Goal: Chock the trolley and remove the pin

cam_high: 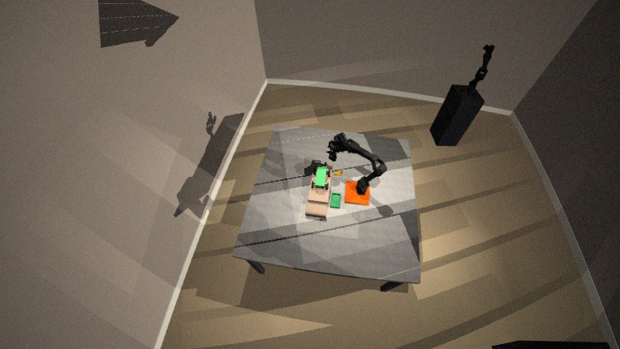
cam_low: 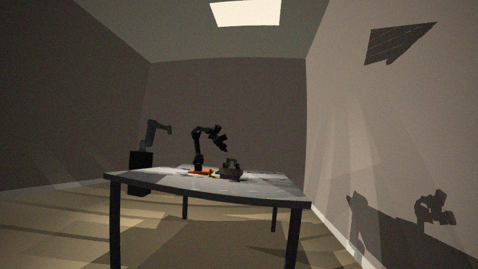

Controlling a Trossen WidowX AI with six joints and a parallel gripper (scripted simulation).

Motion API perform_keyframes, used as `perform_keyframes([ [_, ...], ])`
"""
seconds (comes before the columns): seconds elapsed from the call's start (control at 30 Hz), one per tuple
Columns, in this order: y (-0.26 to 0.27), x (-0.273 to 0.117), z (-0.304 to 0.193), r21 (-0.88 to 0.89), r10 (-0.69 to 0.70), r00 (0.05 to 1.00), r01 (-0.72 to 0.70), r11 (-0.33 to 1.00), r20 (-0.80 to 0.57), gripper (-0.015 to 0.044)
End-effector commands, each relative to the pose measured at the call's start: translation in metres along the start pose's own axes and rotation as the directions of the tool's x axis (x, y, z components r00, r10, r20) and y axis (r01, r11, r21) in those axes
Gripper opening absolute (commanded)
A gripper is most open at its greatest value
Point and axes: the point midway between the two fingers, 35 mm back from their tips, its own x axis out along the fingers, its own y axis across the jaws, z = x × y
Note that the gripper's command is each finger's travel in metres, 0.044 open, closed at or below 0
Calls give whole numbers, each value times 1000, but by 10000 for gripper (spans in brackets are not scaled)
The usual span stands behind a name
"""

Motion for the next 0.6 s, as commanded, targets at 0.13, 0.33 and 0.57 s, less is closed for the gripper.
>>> perform_keyframes([
  [0.13, 13, 5, -38, 410, 75, 975, 18, 912, -211, 190],
  [0.33, 25, 2, -67, 649, 141, 920, 143, 747, -365, 190],
  [0.57, 39, -9, -98, 785, 216, 820, 377, 492, -529, 190],
])
